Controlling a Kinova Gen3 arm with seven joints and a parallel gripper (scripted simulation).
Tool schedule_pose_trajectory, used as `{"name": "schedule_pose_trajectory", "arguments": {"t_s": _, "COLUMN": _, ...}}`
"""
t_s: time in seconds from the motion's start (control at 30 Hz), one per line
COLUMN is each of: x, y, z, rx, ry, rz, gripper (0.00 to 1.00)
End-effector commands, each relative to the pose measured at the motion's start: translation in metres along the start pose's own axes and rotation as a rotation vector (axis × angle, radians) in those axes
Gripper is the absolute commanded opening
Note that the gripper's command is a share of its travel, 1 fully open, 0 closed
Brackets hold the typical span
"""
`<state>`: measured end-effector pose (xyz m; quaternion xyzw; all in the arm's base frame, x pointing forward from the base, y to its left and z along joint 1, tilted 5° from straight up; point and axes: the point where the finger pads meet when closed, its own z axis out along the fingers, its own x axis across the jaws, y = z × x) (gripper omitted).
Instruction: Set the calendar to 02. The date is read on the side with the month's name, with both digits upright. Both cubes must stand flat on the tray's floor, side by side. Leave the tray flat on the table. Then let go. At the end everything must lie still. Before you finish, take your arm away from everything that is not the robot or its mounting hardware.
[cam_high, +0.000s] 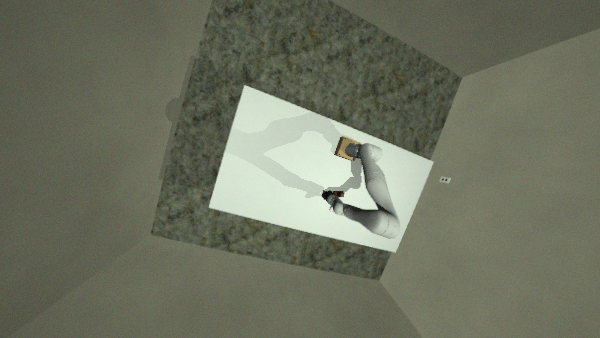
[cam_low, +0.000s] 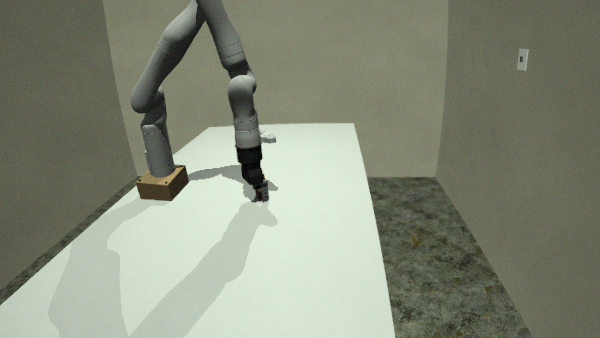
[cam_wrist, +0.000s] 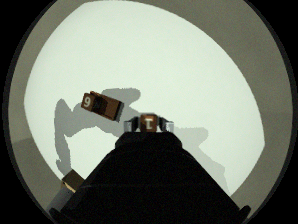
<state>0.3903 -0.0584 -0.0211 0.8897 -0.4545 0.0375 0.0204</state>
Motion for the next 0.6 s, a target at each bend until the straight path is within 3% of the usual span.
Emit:
{"name": "schedule_pose_trajectory", "arguments": {"t_s": 0.0, "x": 0.0003, "y": -0.0004, "z": -0.0005, "rx": 0.001, "ry": 0.001, "rz": 0.0, "gripper": 0.9}}
{"name": "schedule_pose_trajectory", "arguments": {"t_s": 0.37, "x": 0.0003, "y": -0.0004, "z": -0.0005, "rx": 0.001, "ry": 0.001, "rz": 0.0, "gripper": 0.9}}
{"name": "schedule_pose_trajectory", "arguments": {"t_s": 0.4, "x": 0.0003, "y": -0.0004, "z": -0.0005, "rx": 0.001, "ry": 0.001, "rz": 0.0, "gripper": 0.6}}
{"name": "schedule_pose_trajectory", "arguments": {"t_s": 0.57, "x": 0.0003, "y": -0.0004, "z": -0.0005, "rx": 0.001, "ry": 0.001, "rz": 0.0, "gripper": 0.6}}
